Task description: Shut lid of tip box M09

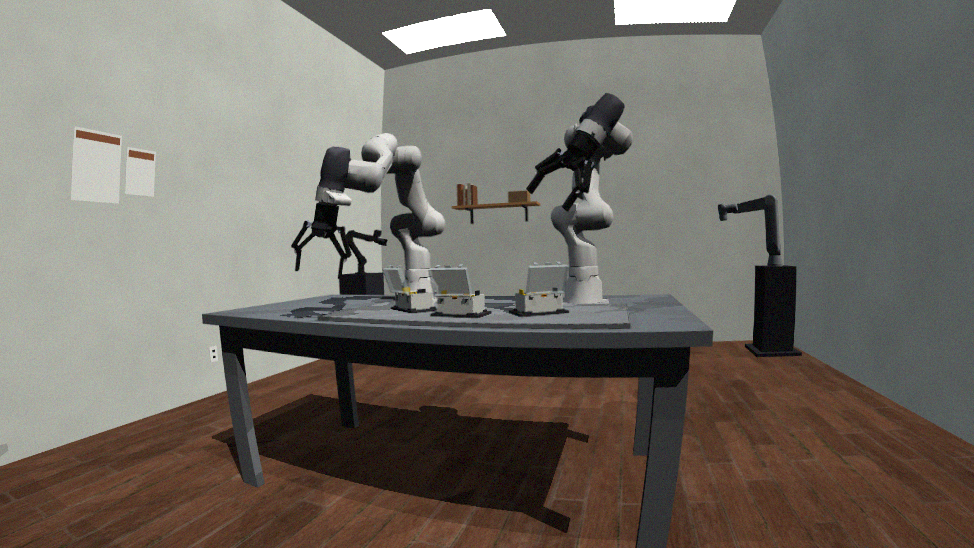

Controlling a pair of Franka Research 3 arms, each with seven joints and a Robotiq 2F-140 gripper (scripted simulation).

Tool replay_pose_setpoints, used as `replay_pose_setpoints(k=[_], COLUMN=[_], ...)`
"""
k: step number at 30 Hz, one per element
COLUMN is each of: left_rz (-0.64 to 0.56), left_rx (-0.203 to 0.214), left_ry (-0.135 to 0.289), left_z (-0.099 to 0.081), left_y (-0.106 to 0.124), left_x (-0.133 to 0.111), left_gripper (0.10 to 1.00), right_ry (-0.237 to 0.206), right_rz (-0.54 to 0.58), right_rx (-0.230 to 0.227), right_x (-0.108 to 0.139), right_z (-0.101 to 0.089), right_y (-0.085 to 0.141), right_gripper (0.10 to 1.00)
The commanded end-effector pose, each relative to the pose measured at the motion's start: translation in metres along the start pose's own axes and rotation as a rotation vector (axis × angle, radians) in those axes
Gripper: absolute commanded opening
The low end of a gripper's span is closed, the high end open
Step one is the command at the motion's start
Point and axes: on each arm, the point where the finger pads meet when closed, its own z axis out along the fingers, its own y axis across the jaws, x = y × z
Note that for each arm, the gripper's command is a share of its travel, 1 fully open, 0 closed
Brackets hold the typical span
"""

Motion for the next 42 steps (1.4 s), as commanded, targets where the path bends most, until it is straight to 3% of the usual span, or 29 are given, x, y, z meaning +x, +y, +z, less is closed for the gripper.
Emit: replay_pose_setpoints(k=[1,17,18,20,27,30,38,42], left_rz=[0.000,0.000,0.000,0.000,0.000,0.000,0.000,0.000], left_rx=[0.000,0.000,0.000,0.000,0.000,0.000,0.000,0.000], left_ry=[0.000,0.000,0.000,0.000,0.000,0.000,0.000,0.000], left_z=[0.000,0.000,0.000,0.000,0.000,0.000,0.000,0.000], left_y=[0.000,0.000,0.000,0.000,0.000,0.000,0.000,0.000], left_x=[0.000,0.000,0.000,0.000,0.000,0.000,0.000,0.000], left_gripper=[1.000,1.000,0.099,0.099,0.099,0.099,0.099,0.099], right_ry=[0.000,0.000,-0.004,-0.012,-0.013,-0.024,-0.025,-0.036], right_rz=[0.000,0.000,0.033,0.098,0.103,0.201,0.206,0.311], right_rx=[0.000,0.000,-0.005,-0.014,-0.015,-0.026,-0.027,-0.036], right_x=[0.000,0.000,-0.003,-0.010,-0.032,-0.043,-0.065,-0.080], right_z=[0.000,0.000,-0.001,-0.001,-0.005,-0.006,-0.008,-0.010], right_y=[0.000,0.000,0.004,0.011,0.037,0.047,0.068,0.081], right_gripper=[1.000,1.000,1.000,1.000,1.000,1.000,1.000,1.000])
